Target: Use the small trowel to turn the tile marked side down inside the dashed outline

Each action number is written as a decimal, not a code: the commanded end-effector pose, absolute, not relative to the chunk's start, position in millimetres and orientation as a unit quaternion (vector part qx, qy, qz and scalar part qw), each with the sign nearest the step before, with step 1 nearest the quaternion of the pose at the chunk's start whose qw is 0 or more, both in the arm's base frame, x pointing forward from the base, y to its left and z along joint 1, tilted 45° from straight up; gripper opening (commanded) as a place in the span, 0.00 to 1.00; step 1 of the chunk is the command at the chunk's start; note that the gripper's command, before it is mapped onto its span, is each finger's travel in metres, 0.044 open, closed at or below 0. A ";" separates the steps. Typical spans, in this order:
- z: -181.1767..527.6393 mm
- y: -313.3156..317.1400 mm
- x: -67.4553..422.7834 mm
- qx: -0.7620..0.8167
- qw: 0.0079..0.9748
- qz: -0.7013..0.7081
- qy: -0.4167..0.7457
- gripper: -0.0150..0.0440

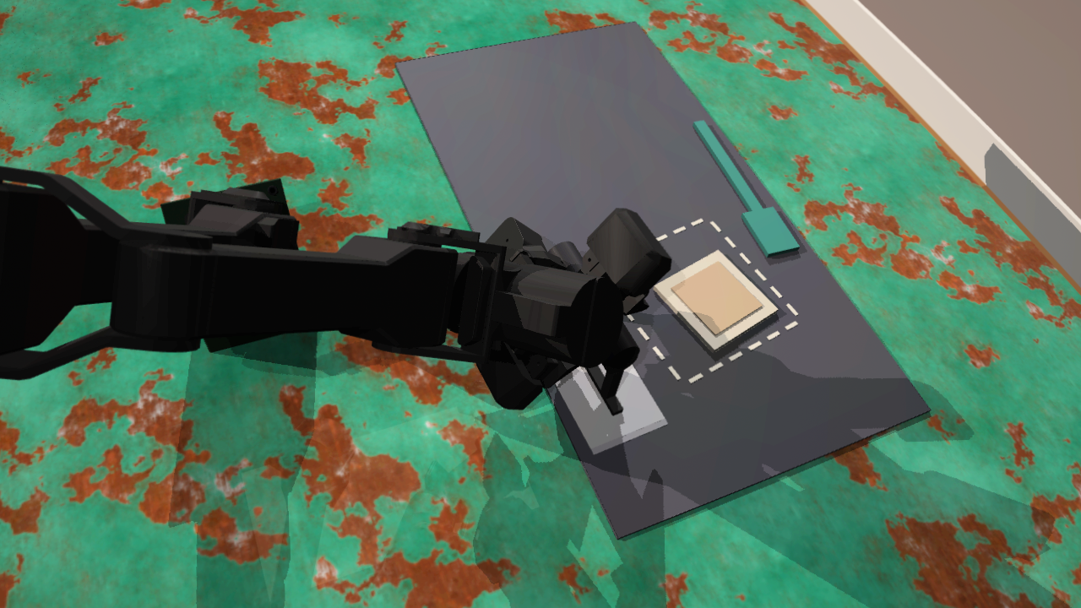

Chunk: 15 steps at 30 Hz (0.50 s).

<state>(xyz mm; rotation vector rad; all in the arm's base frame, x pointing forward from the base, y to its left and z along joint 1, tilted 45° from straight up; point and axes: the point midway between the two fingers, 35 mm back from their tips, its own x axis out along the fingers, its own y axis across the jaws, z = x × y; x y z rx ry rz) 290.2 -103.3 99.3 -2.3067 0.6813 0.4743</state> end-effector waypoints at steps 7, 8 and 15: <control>98.8 -103.0 290.0 -0.886 0.337 0.183 0.261 0.76; 99.0 -102.9 289.8 -0.886 0.337 0.183 0.261 0.76; 108.9 -97.8 279.1 -0.886 0.337 0.183 0.261 0.76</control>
